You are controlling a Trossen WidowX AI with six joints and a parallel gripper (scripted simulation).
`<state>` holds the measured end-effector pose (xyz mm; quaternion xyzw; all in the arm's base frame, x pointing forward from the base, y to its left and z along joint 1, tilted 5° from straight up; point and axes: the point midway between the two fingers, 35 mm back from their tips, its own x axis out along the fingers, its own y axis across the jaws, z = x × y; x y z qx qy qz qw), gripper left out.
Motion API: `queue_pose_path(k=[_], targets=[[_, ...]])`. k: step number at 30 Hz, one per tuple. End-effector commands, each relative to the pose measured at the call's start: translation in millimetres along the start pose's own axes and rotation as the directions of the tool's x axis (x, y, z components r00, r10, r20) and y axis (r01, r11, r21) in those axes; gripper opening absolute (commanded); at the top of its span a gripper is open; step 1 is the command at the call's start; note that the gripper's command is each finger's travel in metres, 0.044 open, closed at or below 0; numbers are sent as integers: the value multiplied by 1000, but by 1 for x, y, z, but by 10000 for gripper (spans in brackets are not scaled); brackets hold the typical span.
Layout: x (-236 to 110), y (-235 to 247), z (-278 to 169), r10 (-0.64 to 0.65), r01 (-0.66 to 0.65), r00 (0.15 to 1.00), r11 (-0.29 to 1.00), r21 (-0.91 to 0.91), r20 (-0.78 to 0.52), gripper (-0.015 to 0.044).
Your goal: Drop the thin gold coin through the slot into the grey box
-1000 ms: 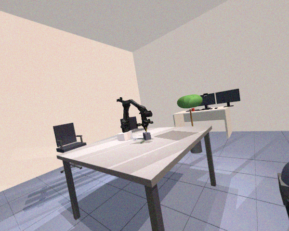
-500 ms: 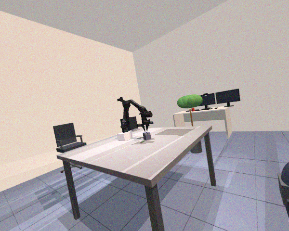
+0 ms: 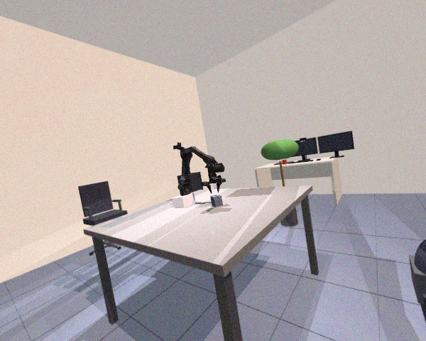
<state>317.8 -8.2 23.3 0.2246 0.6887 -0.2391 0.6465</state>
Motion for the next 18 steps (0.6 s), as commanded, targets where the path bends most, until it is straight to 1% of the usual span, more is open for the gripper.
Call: queue_pose_path(k=[1, 3, 5, 7, 18], targets=[[-9, 1, 1, 6, -6, 1000, 1000, 0, 8, 344], [-19, 1, 1, 5, -5, 1000, 1000, 0, 7, 397], [-43, -1, -1, 3, -3, 1000, 1000, 0, 4, 440], [-53, -2, -2, 2, -2, 1000, 1000, 0, 3, 440], [-53, -2, -2, 2, -2, 1000, 1000, 0, 3, 440]])
